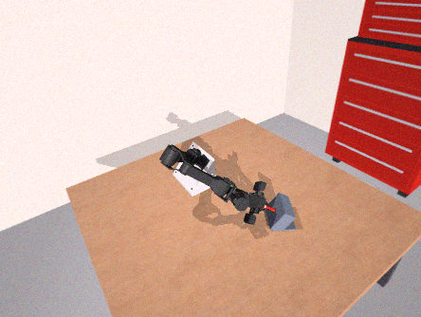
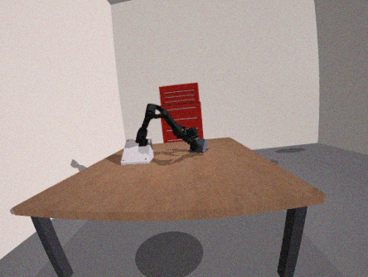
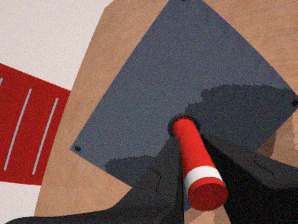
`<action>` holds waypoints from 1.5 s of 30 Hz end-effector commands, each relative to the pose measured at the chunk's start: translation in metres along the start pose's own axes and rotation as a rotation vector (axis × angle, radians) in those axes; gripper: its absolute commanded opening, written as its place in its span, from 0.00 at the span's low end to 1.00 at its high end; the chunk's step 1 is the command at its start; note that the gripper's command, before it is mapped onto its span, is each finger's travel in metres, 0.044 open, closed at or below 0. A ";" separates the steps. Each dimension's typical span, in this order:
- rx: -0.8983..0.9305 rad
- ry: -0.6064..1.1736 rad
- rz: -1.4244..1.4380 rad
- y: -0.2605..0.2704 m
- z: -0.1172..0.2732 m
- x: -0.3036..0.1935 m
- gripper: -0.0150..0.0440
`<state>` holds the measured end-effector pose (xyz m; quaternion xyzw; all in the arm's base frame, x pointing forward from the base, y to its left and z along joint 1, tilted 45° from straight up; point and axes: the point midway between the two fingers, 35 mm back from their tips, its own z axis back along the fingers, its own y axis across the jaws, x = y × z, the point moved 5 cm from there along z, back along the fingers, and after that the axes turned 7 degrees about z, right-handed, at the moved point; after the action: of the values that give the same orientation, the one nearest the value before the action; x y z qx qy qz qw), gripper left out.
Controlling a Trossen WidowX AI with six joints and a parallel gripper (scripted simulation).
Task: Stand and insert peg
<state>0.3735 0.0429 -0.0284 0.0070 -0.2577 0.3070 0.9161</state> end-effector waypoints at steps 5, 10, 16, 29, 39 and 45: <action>-0.006 0.002 -0.006 -0.001 -0.004 0.000 0.25; 0.000 0.000 0.000 0.000 -0.003 0.000 0.25; 0.000 0.000 0.000 0.000 -0.003 0.000 0.25; 0.000 0.000 0.000 0.000 -0.003 0.000 0.83; 0.000 0.000 -0.001 -0.001 0.007 0.001 1.00; -0.001 0.000 -0.002 -0.002 0.014 0.002 1.00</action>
<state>0.3718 0.0415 -0.0175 0.0060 -0.2598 0.3051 0.9162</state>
